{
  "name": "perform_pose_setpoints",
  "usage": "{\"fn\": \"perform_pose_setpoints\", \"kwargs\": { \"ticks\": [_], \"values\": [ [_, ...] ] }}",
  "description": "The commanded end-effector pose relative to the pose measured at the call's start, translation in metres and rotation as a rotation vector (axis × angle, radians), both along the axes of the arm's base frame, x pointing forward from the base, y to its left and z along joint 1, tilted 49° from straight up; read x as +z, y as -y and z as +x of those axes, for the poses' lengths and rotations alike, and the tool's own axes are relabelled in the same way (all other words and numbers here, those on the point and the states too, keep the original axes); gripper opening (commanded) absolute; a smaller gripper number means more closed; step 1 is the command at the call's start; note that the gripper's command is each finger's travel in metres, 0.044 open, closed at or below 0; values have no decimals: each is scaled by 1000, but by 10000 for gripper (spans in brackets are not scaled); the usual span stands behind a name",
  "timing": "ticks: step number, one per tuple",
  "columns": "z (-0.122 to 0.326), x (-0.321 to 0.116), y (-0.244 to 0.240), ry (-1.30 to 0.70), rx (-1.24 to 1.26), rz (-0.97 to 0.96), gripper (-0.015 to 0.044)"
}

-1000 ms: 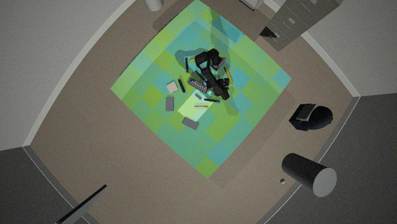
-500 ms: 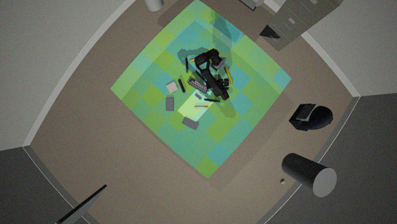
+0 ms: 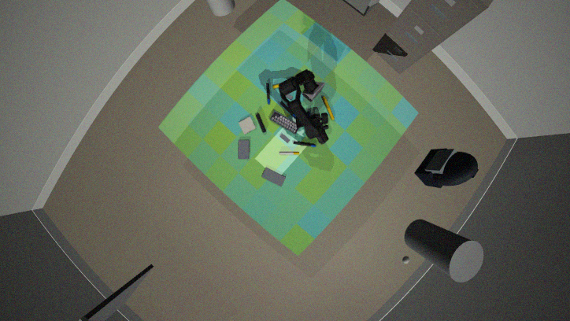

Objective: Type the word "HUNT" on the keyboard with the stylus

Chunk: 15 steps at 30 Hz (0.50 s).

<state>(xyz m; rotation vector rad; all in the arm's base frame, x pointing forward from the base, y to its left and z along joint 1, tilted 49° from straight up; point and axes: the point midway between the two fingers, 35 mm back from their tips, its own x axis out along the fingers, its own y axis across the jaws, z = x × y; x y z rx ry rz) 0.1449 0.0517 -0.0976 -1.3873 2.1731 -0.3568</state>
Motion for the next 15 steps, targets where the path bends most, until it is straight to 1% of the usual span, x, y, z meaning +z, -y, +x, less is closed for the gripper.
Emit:
{"fn": "perform_pose_setpoints", "kwargs": {
  "ticks": [1, 2, 7, 10, 15],
  "values": [
    [1, -1, 2, -2, 6, 1, 150],
    [1, -1, 2, -2, 6, 1, 150],
    [0, 0, 1, 0, -1, 0, 19],
    [0, 0, 1, 0, -1, 0, 0],
    [0, 0, 1, 0, -1, 0, 0]
  ]
}}
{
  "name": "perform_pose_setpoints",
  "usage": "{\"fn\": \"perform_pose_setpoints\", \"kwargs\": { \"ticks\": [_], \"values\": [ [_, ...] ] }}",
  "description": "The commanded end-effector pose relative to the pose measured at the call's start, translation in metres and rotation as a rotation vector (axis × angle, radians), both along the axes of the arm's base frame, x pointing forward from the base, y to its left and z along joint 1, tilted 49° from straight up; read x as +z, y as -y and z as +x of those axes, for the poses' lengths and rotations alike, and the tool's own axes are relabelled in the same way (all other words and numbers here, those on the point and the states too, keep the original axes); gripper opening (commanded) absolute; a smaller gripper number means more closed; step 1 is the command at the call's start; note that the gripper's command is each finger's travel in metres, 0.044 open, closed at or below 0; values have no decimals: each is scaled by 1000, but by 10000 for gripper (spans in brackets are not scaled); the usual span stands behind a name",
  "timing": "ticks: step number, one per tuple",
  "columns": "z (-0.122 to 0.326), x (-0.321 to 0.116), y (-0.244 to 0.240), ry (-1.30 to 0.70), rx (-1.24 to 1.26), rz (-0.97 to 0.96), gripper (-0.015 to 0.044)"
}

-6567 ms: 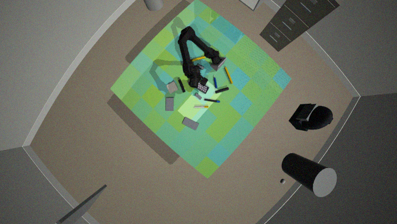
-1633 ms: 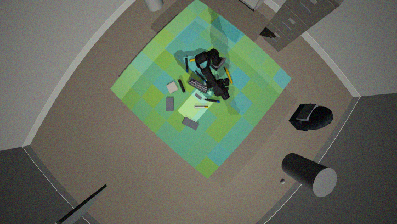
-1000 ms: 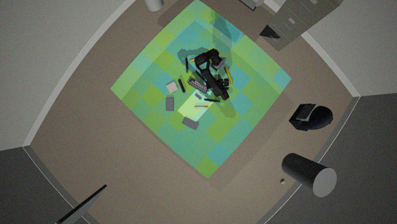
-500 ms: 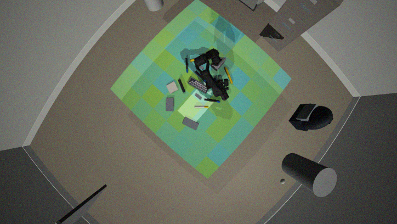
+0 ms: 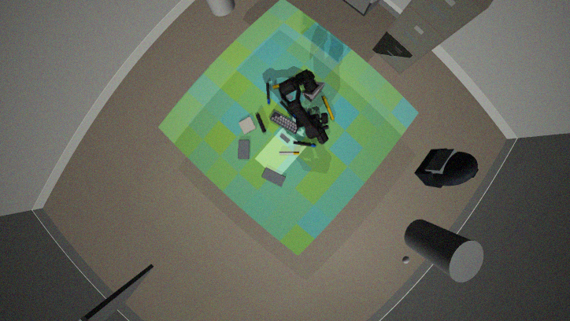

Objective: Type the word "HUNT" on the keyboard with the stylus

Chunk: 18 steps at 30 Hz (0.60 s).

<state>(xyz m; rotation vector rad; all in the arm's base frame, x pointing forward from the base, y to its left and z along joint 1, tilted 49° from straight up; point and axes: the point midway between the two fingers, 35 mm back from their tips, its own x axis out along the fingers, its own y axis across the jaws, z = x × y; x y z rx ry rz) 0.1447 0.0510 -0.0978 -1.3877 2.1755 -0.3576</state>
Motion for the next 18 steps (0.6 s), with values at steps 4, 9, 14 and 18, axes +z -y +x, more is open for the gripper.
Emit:
{"fn": "perform_pose_setpoints", "kwargs": {
  "ticks": [4, 9, 14, 18],
  "values": [
    [1, 5, -6, 1, 0, 1, 0],
    [1, 26, -31, 0, 0, 2, 0],
    [0, 33, -38, -1, 0, 2, 0],
    [0, 33, -38, -1, 0, 2, 0]
  ]
}}
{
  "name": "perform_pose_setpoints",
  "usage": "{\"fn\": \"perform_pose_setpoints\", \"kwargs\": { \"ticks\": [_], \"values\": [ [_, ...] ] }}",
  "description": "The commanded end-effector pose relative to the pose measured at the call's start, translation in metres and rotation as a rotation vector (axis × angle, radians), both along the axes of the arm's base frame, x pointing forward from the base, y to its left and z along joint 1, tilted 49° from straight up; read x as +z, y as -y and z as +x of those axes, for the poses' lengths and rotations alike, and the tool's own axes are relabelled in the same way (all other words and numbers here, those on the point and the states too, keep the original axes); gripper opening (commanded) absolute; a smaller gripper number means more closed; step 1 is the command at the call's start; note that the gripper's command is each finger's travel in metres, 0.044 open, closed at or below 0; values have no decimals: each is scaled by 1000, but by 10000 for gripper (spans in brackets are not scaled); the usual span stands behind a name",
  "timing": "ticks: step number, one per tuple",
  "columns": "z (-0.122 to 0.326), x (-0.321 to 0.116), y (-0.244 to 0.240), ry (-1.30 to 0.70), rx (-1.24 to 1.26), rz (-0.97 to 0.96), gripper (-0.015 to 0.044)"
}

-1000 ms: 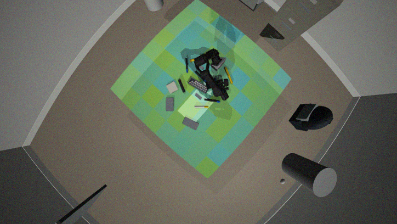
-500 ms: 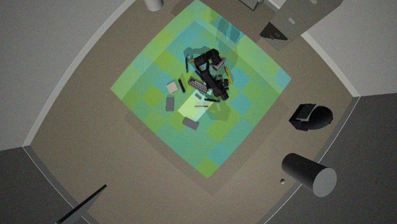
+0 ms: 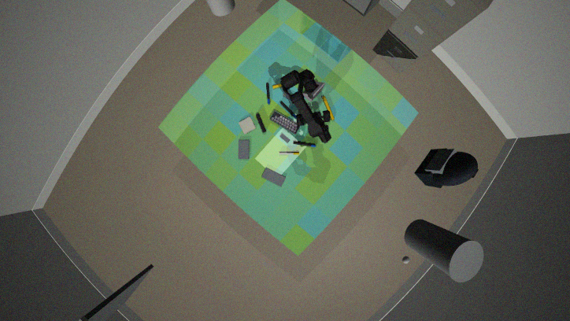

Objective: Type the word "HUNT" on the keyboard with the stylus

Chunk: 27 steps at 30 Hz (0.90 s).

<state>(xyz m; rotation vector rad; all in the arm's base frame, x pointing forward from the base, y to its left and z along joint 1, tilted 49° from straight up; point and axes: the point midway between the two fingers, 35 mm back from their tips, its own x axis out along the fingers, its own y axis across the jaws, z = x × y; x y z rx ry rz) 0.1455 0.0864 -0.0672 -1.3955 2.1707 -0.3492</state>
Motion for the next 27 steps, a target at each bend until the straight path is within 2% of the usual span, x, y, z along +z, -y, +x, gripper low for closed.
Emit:
{"fn": "perform_pose_setpoints", "kwargs": {
  "ticks": [1, 27],
  "values": [
    [0, 0, 0, 1, 1, 3, 0],
    [42, 4, 1, 276, 163, 456, 0]
  ]
}}
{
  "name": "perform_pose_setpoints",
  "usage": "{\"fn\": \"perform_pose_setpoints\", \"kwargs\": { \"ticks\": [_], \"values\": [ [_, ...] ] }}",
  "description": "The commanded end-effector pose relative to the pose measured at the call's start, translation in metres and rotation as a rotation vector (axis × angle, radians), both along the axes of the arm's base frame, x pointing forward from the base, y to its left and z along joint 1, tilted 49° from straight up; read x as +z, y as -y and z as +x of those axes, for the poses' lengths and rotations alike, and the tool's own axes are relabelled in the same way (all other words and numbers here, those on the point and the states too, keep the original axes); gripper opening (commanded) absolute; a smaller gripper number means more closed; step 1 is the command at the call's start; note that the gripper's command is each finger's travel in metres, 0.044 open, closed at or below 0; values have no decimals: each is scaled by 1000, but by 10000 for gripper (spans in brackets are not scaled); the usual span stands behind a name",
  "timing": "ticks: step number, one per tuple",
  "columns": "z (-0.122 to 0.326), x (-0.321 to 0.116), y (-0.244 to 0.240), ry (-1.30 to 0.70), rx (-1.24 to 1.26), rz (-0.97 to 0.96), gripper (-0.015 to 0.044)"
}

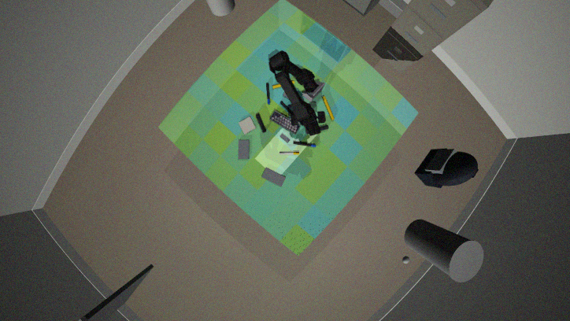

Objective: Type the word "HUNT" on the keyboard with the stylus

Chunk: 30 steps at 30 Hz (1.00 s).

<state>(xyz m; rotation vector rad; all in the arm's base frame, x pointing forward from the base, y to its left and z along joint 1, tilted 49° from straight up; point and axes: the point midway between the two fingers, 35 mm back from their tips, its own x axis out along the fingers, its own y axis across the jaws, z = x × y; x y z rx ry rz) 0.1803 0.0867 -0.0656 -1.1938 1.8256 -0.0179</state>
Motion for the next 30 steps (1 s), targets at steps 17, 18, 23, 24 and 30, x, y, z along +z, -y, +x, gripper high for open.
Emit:
{"fn": "perform_pose_setpoints", "kwargs": {
  "ticks": [17, 18, 23, 24, 30],
  "values": [
    [38, 23, 1, 302, 149, 264, 0],
    [40, 25, 1, 318, 156, 274, 0],
    [48, 34, 3, 403, 190, 320, 0],
    [50, 36, 3, 420, 196, 328, 0],
    [59, 49, 6, 526, 233, 372, 0]
  ]
}}
